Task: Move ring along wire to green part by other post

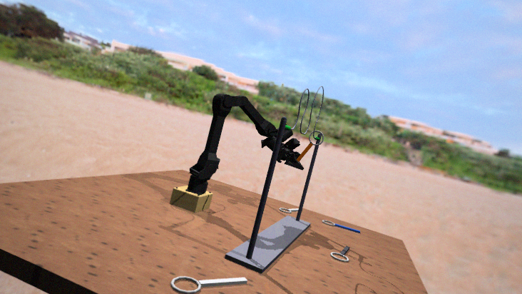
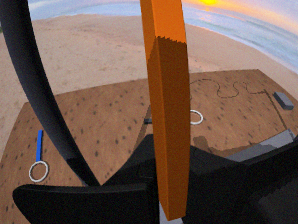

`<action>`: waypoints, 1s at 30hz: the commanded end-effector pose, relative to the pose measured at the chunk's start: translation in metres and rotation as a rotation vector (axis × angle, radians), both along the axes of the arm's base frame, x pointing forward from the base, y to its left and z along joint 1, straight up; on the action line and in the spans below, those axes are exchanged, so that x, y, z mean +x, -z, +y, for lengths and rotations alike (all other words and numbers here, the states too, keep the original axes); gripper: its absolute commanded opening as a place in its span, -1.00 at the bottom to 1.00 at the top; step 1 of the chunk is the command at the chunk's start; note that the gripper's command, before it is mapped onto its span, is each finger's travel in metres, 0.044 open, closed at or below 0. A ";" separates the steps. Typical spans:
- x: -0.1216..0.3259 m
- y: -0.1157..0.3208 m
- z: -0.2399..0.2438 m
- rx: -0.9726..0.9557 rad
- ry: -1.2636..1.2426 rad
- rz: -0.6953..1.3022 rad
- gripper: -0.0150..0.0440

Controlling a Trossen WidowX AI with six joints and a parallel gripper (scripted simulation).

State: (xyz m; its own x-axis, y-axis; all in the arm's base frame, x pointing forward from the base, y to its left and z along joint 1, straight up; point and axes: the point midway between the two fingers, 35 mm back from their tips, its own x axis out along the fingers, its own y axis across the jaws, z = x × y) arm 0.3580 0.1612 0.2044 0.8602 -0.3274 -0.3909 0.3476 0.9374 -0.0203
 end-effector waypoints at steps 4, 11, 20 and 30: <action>0.002 0.001 0.006 -0.003 0.004 0.000 -1.00; 0.002 0.009 0.007 -0.003 0.004 0.000 -1.00; 0.002 0.021 0.007 -0.004 0.004 0.000 -1.00; 0.002 0.021 0.007 -0.004 0.004 0.000 -1.00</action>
